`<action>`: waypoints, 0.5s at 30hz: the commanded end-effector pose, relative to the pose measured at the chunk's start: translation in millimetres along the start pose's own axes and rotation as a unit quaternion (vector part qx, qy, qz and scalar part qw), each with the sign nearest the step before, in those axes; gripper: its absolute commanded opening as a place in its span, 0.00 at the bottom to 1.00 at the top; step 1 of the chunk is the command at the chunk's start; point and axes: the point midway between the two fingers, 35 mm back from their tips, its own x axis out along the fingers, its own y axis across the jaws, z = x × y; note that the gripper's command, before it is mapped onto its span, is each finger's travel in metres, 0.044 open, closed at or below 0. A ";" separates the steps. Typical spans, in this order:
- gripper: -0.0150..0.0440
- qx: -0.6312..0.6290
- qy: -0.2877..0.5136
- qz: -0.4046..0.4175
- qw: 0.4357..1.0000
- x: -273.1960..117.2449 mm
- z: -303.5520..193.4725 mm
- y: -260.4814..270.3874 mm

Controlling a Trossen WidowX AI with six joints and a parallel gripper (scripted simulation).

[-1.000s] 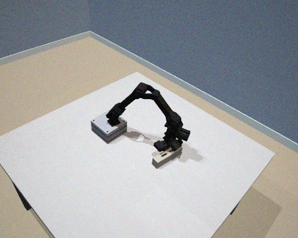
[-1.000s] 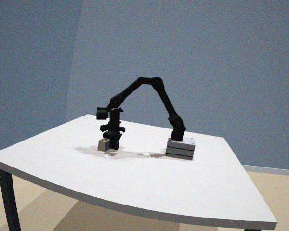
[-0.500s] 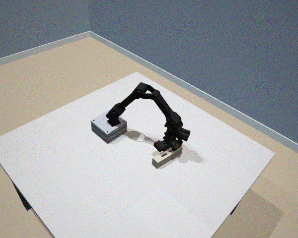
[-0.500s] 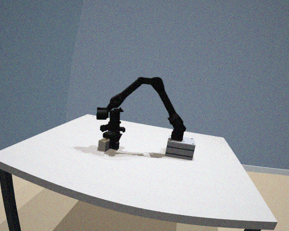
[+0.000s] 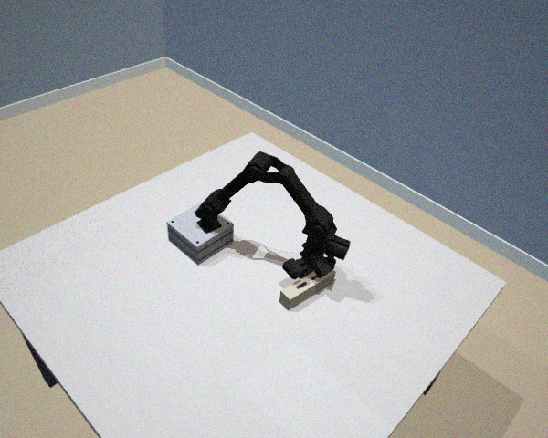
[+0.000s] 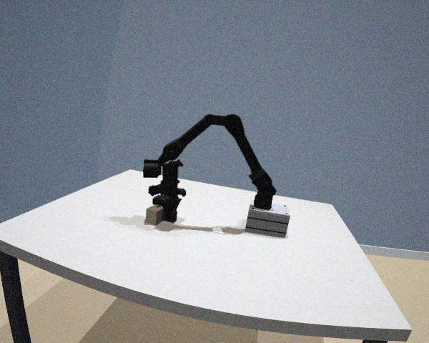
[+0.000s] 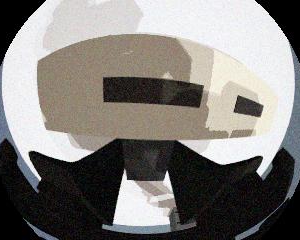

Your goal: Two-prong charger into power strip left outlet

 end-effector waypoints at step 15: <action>1.00 0.000 -0.002 0.001 1.000 0.0 -0.7 0.3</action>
